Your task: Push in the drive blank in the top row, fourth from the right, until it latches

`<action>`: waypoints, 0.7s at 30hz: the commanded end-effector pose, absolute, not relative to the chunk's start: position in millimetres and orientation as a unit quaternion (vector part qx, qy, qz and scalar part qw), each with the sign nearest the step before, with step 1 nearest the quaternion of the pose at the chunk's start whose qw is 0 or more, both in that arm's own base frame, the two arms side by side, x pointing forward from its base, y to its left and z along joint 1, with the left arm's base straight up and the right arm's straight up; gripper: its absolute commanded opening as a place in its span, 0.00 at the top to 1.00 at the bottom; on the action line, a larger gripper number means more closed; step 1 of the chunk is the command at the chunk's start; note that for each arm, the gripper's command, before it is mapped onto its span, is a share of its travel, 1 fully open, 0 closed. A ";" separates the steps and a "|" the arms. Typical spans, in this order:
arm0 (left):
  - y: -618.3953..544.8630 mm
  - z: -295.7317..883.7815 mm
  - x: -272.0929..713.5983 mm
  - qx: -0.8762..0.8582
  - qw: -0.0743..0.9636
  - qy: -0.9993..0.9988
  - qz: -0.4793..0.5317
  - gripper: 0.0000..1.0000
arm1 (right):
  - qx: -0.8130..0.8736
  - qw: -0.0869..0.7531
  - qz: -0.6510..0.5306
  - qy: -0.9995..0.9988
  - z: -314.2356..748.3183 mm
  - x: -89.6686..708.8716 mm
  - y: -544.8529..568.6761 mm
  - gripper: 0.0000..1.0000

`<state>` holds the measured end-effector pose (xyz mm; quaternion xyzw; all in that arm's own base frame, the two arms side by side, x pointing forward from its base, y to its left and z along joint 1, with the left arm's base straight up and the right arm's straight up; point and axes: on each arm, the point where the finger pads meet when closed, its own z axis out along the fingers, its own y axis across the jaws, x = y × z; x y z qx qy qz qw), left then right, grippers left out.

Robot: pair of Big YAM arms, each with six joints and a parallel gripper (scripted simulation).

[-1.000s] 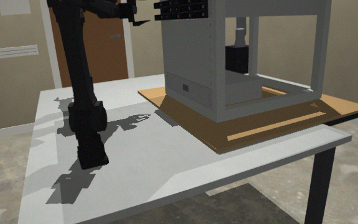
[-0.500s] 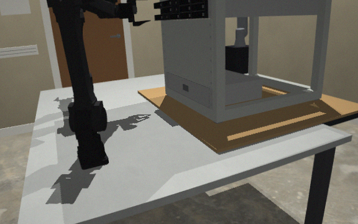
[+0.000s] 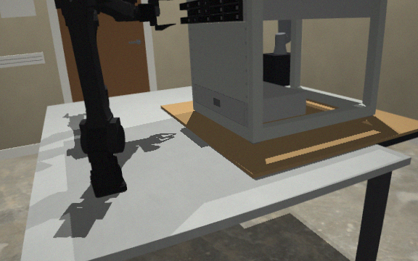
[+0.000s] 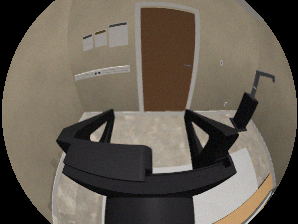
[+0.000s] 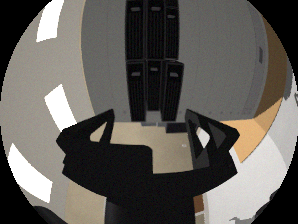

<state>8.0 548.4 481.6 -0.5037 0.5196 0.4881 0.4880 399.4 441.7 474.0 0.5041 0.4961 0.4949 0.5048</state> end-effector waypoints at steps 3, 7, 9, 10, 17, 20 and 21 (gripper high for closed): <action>544.9 500.5 6.2 -0.497 0.503 0.503 0.497 0.00 | 0.511 0.503 0.502 0.484 485.4 407.1 439.9 0.00; 544.9 500.5 6.2 -0.497 0.503 0.503 0.497 0.00 | 0.511 0.503 0.502 0.484 485.4 407.1 439.9 0.00; 544.9 500.5 6.2 -0.497 0.503 0.503 0.497 0.00 | 0.511 0.503 0.502 0.484 485.4 407.1 439.9 0.00; 544.9 500.5 6.2 -0.497 0.503 0.503 0.497 0.00 | 0.511 0.503 0.502 0.484 485.4 407.1 439.9 0.00; 544.9 500.5 6.2 -0.497 0.503 0.503 0.497 0.00 | 0.511 0.503 0.502 0.484 485.4 407.1 439.9 0.00; 544.9 500.5 6.2 -0.497 0.503 0.503 0.497 0.00 | 0.511 0.503 0.502 0.484 485.4 407.1 439.9 1.00; 544.9 500.5 6.2 -0.497 0.503 0.503 0.497 0.00 | 0.511 0.503 0.502 0.484 485.4 407.1 439.9 1.00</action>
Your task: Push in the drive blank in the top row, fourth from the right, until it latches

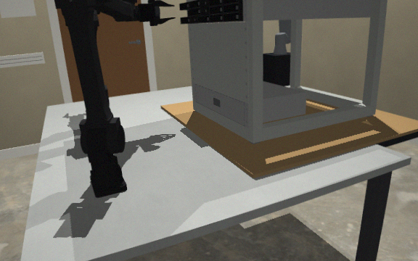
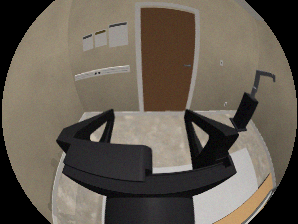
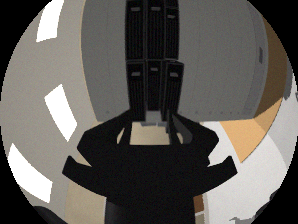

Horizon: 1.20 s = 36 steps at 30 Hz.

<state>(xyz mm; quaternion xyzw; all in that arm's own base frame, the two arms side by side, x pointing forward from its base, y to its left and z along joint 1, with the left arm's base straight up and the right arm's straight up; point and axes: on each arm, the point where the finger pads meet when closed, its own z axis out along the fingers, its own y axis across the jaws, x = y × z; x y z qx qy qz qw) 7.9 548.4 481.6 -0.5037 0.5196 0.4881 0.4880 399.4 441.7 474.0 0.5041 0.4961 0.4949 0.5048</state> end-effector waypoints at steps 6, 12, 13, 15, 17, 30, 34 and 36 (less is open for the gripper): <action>544.9 500.5 6.2 -0.497 0.503 0.503 0.497 0.00 | 0.511 0.503 0.502 0.484 485.4 407.1 439.9 1.00; 544.9 500.5 6.2 -0.497 0.503 0.503 0.497 0.00 | 0.511 0.503 0.502 0.484 485.4 407.1 439.9 1.00; 544.9 500.5 6.2 -0.497 0.503 0.503 0.497 0.00 | 0.511 0.503 0.502 0.484 485.4 407.1 439.9 1.00; 544.9 500.5 6.2 -0.497 0.503 0.503 0.497 0.00 | 0.511 0.503 0.502 0.484 485.4 407.1 439.9 1.00; 544.9 500.5 6.2 -0.497 0.503 0.503 0.497 0.00 | 0.511 0.503 0.502 0.484 485.4 407.1 439.9 1.00; 544.9 500.5 6.2 -0.497 0.503 0.503 0.497 0.00 | 0.511 0.503 0.502 0.484 485.4 407.1 439.9 1.00; 544.9 500.5 6.2 -0.497 0.503 0.503 0.497 0.00 | 0.513 0.492 0.523 0.472 523.3 380.5 436.7 1.00; 544.9 500.5 6.2 -0.497 0.503 0.503 0.497 0.00 | 0.514 0.490 0.527 0.467 534.2 374.3 435.6 1.00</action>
